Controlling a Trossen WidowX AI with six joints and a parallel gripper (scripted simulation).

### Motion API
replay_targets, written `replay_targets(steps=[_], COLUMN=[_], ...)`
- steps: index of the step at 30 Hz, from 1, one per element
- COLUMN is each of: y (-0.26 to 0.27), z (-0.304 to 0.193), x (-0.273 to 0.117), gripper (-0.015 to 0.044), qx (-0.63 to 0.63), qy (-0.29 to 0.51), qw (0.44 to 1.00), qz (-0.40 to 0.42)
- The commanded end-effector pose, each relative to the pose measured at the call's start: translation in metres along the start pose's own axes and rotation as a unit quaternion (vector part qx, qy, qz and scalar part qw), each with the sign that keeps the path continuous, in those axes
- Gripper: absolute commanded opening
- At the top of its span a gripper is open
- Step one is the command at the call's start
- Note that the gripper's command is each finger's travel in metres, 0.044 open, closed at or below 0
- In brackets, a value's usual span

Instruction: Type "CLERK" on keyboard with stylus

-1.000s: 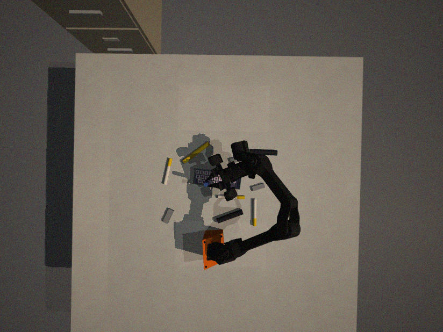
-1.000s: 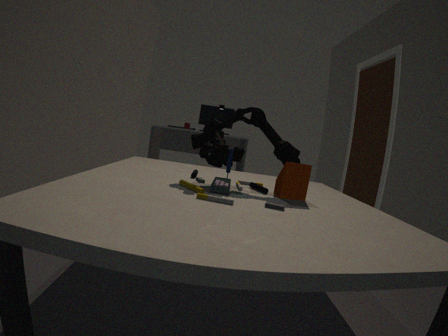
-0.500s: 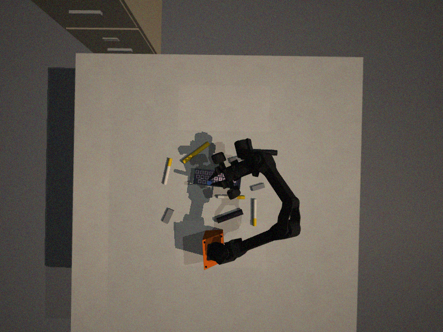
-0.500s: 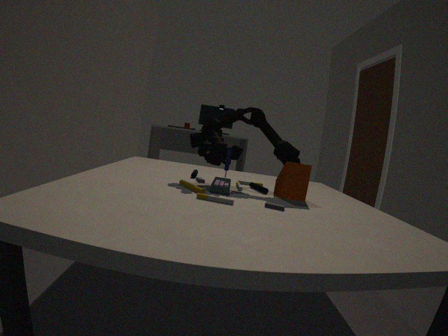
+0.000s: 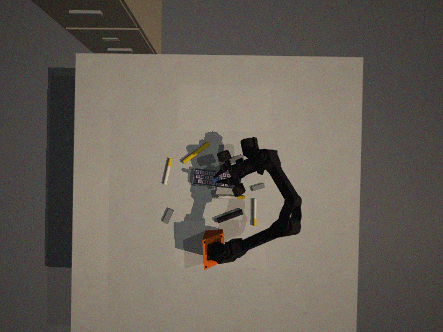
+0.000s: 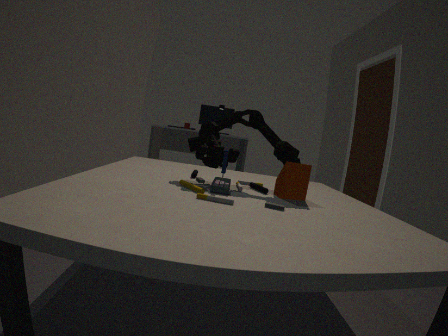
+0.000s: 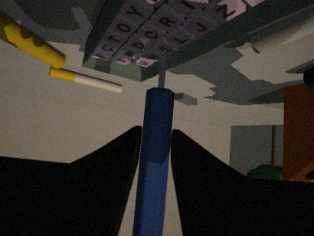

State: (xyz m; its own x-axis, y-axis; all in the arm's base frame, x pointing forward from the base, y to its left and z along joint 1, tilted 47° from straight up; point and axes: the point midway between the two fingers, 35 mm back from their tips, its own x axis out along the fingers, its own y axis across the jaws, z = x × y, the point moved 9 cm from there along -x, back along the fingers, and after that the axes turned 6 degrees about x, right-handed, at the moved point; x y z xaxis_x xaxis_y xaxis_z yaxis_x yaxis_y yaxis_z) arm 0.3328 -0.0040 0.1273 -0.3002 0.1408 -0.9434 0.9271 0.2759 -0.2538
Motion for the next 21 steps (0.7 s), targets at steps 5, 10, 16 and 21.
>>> replay_targets(steps=[5,10,16,21], y=[0.0012,0.0015,0.0018,0.0020], z=[0.0046,0.0060,0.0084,0.0102], x=[0.0034,0.0042,0.0056,0.0066], gripper=[0.0081,0.0081,0.0081,0.0081], qx=[-0.002,-0.002,-0.002,-0.002], qy=[-0.001,-0.001,-0.001,-0.001], qw=[1.000,1.000,1.000,1.000], qz=[-0.001,-0.001,-0.001,-0.001])
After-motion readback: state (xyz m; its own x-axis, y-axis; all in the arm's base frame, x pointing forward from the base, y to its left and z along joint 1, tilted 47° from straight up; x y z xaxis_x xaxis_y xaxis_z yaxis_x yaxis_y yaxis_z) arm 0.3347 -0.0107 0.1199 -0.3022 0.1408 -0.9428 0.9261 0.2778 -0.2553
